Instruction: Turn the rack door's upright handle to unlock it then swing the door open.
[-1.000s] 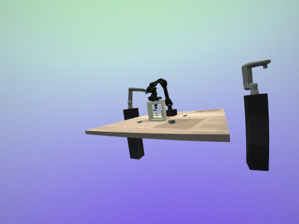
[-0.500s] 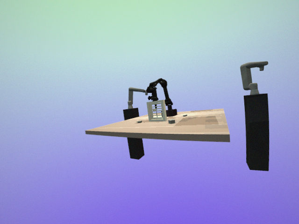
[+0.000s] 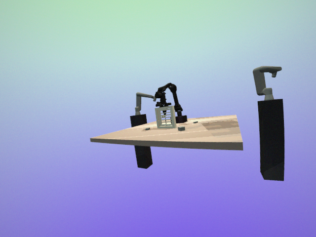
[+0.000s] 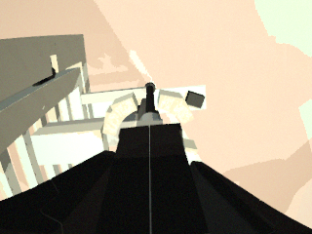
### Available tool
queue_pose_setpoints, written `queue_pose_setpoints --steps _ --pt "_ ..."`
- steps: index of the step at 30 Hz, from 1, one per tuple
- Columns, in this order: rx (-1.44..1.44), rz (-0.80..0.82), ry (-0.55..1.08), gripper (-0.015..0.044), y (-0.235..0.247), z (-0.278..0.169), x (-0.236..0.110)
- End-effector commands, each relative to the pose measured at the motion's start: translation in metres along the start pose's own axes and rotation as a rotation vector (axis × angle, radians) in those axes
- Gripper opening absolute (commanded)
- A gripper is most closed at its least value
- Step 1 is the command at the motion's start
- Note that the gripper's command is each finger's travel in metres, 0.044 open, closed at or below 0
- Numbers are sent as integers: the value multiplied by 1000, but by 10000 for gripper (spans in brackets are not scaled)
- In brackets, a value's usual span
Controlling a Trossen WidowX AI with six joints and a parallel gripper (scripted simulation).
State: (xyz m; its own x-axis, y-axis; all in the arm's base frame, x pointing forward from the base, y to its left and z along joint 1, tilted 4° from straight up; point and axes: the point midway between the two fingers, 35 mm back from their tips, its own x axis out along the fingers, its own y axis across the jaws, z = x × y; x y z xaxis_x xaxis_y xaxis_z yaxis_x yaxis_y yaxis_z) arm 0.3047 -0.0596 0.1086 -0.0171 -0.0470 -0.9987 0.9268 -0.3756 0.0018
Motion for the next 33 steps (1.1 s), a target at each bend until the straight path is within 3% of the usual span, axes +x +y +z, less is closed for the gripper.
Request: queue_pose_setpoints --steps 1,7,18,33 --pt "114 -1 4 21 0 0 1" --pt "114 -1 4 21 0 0 1" --pt "114 -1 4 294 0 0 1" --pt "-554 0 4 294 0 0 0"
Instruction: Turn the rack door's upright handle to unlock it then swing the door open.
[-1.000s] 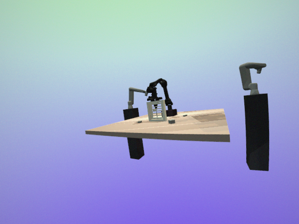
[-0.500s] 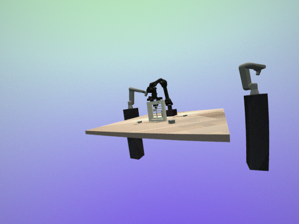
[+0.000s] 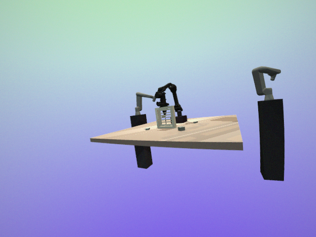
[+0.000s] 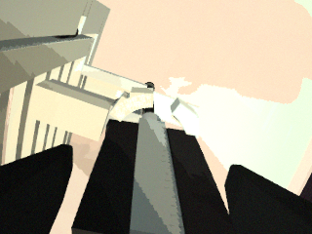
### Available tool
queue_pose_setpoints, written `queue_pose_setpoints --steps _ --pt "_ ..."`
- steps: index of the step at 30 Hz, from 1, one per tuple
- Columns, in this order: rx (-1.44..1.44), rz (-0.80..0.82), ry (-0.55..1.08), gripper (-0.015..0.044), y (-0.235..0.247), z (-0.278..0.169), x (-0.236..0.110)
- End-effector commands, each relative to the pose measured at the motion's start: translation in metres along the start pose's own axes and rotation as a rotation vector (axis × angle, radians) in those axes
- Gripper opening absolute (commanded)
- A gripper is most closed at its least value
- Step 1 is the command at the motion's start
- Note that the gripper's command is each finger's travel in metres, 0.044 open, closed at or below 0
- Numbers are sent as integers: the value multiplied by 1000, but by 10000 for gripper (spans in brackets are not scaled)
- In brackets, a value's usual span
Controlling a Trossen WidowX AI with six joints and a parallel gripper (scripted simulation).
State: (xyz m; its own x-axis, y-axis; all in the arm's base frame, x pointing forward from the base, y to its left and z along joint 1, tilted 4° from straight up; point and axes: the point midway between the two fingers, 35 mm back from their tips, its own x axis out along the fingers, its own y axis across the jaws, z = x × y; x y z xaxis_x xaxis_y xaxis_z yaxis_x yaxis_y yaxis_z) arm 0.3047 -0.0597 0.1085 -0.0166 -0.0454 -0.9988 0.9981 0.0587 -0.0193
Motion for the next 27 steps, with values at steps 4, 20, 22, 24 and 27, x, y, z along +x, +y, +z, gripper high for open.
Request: queue_pose_setpoints --steps 4,20,22,24,27 --pt "-308 1 2 294 0 0 0" --pt "-1101 2 2 294 0 0 0" --pt "-1200 2 2 294 0 0 0" --pt "-1299 2 2 294 0 0 0" --pt "-1448 3 1 294 0 0 0"
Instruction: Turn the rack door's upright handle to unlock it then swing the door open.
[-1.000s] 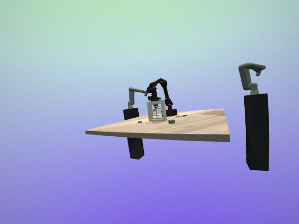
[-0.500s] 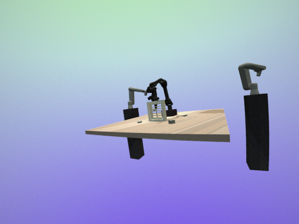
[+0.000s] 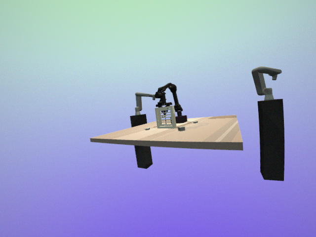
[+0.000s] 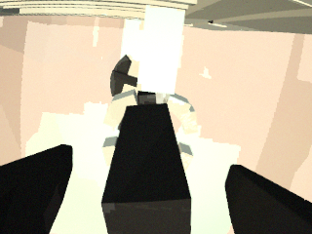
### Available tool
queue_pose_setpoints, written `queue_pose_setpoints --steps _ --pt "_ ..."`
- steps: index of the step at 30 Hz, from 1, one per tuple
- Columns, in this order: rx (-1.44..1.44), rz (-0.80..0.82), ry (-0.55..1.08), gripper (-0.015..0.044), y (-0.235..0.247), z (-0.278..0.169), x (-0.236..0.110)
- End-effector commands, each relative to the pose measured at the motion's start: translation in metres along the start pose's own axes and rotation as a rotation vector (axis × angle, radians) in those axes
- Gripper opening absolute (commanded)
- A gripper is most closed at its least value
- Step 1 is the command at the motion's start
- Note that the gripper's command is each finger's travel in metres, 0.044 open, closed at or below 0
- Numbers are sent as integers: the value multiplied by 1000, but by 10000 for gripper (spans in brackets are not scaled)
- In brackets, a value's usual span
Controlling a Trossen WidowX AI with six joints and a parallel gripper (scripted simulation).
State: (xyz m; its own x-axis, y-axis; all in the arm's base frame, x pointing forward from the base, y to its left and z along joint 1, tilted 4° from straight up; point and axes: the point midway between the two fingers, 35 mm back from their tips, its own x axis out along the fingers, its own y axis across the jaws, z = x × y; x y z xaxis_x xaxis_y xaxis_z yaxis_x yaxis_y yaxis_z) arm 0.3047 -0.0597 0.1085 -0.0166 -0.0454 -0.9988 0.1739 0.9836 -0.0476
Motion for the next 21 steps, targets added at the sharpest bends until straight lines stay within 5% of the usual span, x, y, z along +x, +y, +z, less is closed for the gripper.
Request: queue_pose_setpoints --steps 1,21 --pt "-161 3 -1 294 0 0 0" --pt "-1152 2 -2 294 0 0 0"
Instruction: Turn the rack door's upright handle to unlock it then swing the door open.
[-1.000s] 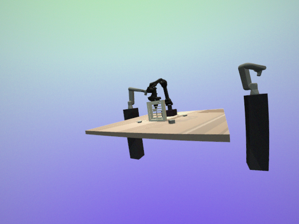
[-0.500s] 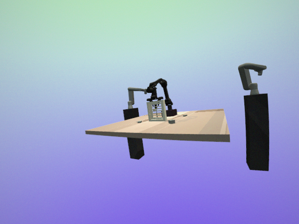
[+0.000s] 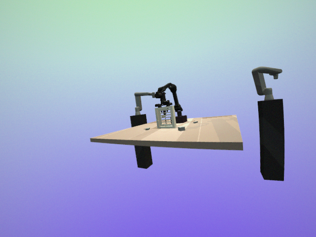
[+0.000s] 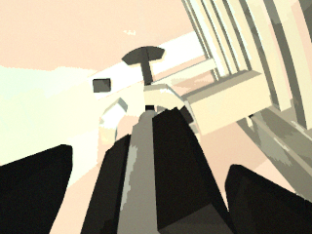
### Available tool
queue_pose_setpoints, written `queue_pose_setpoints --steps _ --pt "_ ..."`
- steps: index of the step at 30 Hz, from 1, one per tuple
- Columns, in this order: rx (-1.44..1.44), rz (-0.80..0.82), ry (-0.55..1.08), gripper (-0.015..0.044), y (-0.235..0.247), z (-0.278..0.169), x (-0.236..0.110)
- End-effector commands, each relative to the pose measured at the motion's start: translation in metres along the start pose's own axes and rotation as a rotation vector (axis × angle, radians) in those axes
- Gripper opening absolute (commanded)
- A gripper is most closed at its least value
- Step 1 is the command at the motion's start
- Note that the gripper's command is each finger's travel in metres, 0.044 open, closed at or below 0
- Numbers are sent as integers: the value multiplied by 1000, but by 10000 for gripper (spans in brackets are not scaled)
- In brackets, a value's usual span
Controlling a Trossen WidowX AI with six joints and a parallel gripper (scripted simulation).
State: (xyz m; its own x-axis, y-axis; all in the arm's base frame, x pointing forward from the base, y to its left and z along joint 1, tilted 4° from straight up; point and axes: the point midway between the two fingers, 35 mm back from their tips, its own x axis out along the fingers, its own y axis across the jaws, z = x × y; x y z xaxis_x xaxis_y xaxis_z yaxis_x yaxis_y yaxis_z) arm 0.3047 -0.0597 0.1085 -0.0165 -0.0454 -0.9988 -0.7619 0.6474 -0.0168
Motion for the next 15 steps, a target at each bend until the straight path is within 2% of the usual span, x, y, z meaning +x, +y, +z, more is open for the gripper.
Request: queue_pose_setpoints --steps 1,12,15 --pt "-160 1 -2 294 0 0 0" --pt "-697 1 -2 294 0 0 0" --pt "-730 1 -2 294 0 0 0"
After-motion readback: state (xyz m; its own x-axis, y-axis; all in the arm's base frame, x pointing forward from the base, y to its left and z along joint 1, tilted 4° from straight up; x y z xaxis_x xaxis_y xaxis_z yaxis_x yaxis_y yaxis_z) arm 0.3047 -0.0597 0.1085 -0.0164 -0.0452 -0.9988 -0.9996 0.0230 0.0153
